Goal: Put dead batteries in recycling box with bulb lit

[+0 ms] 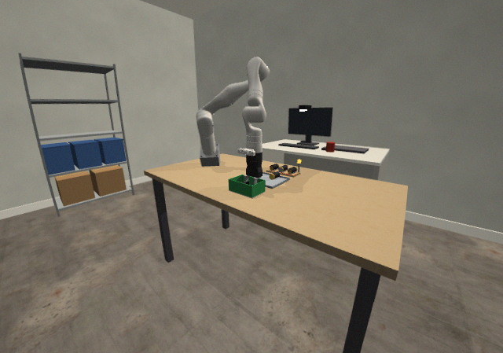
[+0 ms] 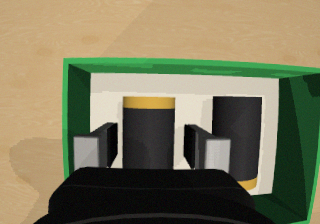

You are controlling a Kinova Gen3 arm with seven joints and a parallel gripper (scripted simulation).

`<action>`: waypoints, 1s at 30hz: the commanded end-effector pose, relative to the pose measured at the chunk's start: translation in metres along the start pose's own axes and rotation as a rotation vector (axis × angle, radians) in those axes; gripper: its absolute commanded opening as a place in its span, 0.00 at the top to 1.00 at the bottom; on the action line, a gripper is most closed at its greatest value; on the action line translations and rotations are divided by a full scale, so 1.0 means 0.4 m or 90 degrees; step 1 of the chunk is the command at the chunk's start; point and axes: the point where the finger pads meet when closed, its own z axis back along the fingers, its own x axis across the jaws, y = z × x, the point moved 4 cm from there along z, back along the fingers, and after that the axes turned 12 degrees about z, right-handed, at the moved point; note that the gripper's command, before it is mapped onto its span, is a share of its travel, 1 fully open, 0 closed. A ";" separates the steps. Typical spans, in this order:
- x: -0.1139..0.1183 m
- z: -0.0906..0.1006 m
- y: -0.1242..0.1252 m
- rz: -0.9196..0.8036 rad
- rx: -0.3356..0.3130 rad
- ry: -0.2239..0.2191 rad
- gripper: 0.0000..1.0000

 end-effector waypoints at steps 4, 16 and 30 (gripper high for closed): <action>-0.005 0.047 -0.003 0.002 -0.001 0.004 0.10; -0.004 0.163 -0.003 0.002 -0.001 0.004 0.10; -0.004 0.202 -0.003 0.002 -0.001 0.004 0.10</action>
